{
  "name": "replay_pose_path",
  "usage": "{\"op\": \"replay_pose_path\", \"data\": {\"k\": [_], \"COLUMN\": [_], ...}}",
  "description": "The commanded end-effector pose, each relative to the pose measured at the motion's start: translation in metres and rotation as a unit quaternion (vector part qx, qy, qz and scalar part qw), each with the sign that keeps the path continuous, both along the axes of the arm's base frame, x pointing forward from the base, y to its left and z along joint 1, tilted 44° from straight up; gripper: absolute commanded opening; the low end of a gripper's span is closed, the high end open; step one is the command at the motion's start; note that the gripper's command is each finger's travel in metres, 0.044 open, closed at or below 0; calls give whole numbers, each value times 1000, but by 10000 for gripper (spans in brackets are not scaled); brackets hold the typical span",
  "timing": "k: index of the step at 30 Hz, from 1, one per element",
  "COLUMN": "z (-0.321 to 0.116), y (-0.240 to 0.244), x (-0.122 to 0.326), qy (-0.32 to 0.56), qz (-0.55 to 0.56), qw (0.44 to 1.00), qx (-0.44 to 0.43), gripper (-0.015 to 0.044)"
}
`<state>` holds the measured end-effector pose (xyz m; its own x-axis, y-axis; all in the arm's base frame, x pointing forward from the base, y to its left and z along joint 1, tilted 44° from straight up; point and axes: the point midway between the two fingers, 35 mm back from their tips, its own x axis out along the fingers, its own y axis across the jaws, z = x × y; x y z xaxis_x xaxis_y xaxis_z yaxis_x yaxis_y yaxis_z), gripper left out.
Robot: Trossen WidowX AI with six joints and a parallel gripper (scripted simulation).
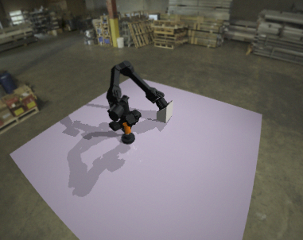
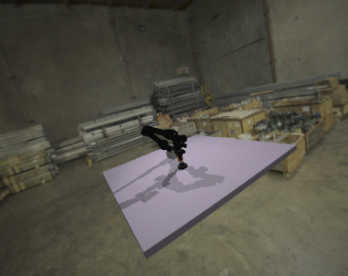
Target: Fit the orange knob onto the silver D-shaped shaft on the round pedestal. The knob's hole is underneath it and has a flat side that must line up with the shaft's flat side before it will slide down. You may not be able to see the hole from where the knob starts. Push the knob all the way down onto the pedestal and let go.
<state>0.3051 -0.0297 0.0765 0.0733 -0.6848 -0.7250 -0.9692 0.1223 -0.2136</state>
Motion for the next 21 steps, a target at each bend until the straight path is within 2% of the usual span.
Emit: {"op": "replay_pose_path", "data": {"k": [1,6,21], "z": [2,2,1], "y": [3,2,1], "x": [1,3,5], "qy": [15,67,68], "qz": [20,75,76], "qw": [1000,995,995], "qx": [-1,-7,-7], "gripper": [0,0,0]}}
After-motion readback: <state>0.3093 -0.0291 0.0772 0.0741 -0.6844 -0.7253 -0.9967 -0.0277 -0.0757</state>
